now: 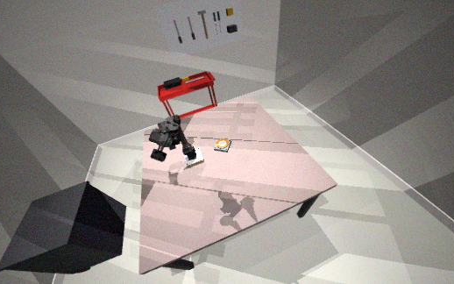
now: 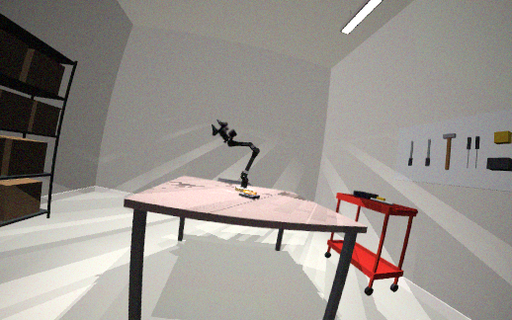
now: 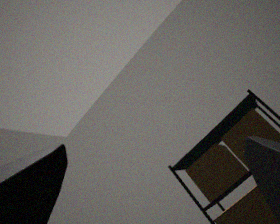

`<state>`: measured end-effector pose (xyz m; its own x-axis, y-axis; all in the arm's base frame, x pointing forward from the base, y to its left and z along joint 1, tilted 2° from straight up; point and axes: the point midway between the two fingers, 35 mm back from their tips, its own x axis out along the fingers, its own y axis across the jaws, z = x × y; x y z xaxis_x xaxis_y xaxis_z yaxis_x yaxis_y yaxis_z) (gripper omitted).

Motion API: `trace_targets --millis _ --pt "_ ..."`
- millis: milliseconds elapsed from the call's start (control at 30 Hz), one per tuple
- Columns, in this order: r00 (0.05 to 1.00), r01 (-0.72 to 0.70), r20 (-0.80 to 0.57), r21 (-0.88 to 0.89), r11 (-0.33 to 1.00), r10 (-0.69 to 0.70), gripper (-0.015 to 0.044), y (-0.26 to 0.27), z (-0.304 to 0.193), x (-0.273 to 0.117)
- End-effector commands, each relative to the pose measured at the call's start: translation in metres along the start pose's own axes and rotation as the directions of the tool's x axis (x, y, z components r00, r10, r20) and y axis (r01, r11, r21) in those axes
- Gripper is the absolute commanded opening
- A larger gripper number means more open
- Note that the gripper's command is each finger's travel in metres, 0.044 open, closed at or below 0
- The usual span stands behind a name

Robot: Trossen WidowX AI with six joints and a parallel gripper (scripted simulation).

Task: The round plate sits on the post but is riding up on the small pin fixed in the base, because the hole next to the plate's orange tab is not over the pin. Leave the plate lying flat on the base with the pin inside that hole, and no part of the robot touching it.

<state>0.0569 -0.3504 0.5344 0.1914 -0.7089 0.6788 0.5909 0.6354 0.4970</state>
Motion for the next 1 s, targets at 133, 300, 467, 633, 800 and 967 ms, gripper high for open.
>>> trace_targets --millis 133,300,467,633,800,967 --pt "0.979 0.02 -0.203 0.123 0.992 0.005 0.0269 0.016 -0.073 -0.002" --pt "0.914 0.075 -0.406 0.146 0.986 -0.01 0.0137 0.031 -0.145 -0.013" --pt "0.737 0.106 -0.675 0.166 0.98 0.034 0.0006 0.076 -0.24 -0.059" --pt "0.605 0.114 -0.796 0.13 0.985 0.035 0.0 0.106 -0.29 -0.102" --pt "0.353 0.043 -0.934 0.077 0.996 0.057 0.0 0.143 -0.345 -0.169" --pt "0.033 -0.128 -0.998 0.052 0.99 0.056 0.0 0.188 -0.382 -0.262"
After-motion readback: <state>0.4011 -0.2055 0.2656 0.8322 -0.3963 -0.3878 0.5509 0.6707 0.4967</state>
